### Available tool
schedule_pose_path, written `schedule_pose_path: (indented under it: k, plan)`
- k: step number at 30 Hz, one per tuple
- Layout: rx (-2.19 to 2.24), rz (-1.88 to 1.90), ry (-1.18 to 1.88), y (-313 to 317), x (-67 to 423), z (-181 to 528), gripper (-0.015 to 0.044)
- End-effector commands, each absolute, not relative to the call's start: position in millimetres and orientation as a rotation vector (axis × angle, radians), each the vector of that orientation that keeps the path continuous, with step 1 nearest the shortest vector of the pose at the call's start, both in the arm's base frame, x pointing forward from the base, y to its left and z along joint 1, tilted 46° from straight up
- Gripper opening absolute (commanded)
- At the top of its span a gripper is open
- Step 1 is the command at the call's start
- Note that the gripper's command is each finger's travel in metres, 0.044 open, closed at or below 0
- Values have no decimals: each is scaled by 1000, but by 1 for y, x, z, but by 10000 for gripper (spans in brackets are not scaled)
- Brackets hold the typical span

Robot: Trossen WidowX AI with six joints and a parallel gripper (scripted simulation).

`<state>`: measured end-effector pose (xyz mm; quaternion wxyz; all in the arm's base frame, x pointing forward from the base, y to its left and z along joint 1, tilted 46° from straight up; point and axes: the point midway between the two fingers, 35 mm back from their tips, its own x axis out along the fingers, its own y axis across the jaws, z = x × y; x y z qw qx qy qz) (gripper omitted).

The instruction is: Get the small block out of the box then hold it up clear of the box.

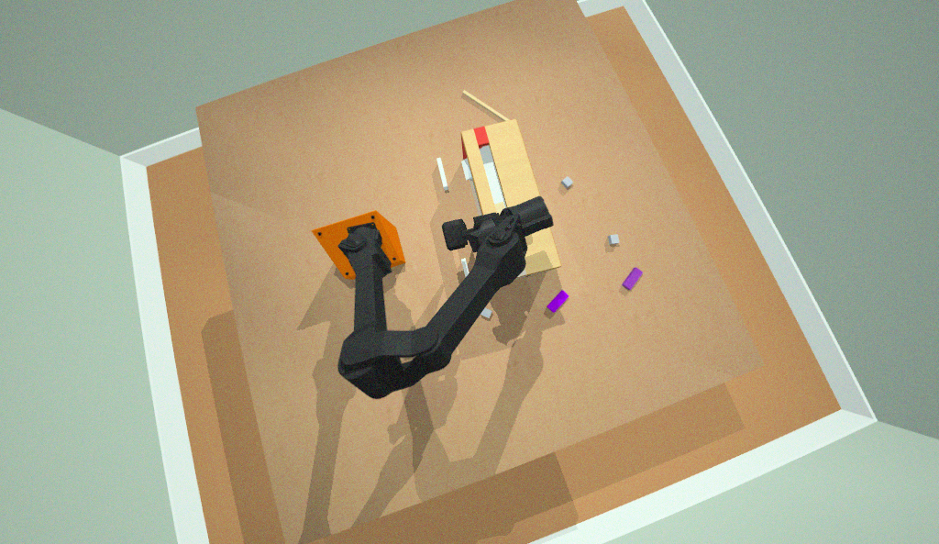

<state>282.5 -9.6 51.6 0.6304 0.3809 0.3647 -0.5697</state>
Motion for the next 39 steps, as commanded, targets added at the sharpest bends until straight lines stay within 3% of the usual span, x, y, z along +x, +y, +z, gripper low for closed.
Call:
schedule_pose_path:
  k: [1, 22, 39]
  plan:
    - [871, -1306, 838, -1, 282, 42, 400]
    - [873, -1305, 839, 35, 282, 5, 400]
    - [872, -1305, 839, 28, 284, 13, 400]
